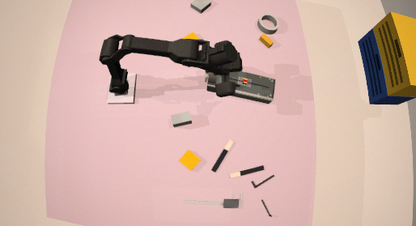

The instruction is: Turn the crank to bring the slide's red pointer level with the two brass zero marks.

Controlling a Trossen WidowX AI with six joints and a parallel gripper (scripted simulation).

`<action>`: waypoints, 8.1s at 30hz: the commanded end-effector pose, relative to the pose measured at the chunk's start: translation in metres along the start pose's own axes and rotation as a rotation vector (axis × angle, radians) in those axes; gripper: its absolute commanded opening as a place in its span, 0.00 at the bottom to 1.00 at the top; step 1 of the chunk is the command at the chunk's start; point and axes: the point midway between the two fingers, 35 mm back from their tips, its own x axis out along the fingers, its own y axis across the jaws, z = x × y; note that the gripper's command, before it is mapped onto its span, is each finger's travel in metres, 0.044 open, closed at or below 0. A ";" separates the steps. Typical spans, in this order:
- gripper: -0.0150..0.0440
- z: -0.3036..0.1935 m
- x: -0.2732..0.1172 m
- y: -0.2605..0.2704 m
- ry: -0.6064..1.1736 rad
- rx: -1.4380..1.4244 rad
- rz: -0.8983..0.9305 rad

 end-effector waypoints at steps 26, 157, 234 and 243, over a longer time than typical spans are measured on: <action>1.00 -0.023 0.023 -0.002 0.026 -0.001 0.005; 0.25 -0.022 0.022 -0.002 0.024 0.002 0.003; 0.25 -0.022 0.022 -0.002 0.023 0.003 0.005; 0.57 -0.022 0.022 -0.002 0.023 0.003 0.005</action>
